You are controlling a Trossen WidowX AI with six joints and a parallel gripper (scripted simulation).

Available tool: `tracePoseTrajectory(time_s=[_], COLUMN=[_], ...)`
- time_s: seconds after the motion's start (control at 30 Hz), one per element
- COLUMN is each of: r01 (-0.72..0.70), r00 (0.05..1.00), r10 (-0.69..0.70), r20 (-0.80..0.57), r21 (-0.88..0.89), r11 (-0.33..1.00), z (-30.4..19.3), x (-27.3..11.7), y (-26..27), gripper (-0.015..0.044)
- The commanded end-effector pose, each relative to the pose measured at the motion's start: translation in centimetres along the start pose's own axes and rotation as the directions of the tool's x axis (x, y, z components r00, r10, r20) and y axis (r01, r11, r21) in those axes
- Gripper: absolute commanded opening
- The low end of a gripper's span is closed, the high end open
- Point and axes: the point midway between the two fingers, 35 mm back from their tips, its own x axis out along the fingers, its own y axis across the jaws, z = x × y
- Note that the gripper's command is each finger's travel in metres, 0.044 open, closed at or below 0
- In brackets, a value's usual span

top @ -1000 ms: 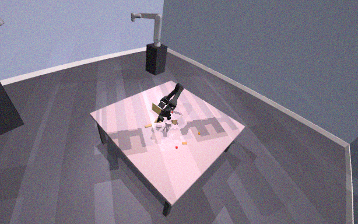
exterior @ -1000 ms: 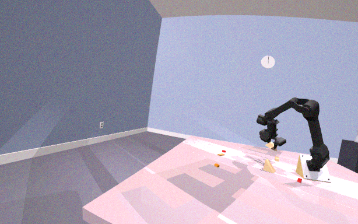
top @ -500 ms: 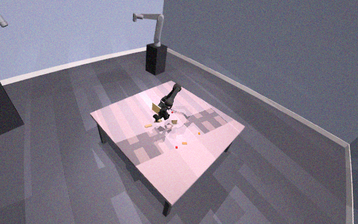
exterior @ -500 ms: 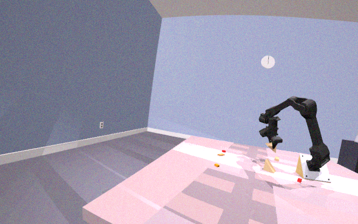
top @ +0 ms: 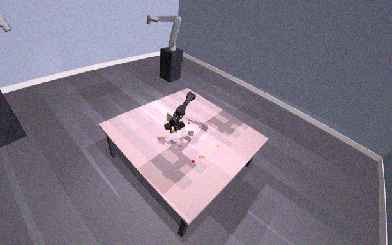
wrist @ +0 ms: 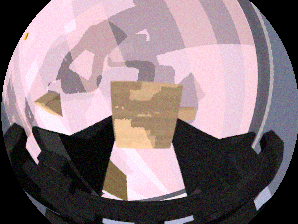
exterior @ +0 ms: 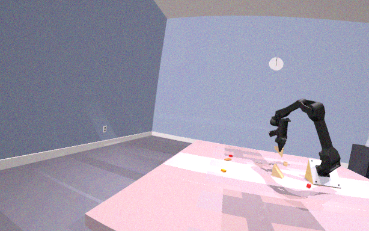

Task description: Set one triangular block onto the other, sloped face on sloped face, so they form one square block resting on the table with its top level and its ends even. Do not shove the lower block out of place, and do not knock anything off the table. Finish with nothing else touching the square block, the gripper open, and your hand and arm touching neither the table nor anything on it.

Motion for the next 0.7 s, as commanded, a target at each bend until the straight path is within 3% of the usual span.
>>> tracePoseTrajectory(time_s=[0.0, 0.27, 0.67], r01=[-0.054, -0.076, -0.073], r00=[0.998, 0.997, 0.997], r10=[0.052, 0.071, 0.067], r20=[0.025, 0.035, 0.042], r21=[0.118, 0.163, 0.168], r11=[0.992, 0.984, 0.983], z=[0.2, 0.2, -0.8], x=[-0.3, -0.5, -3.4], y=[-0.3, -0.1, 4.9], gripper=[0.0000, 0.0000, 0.0000])
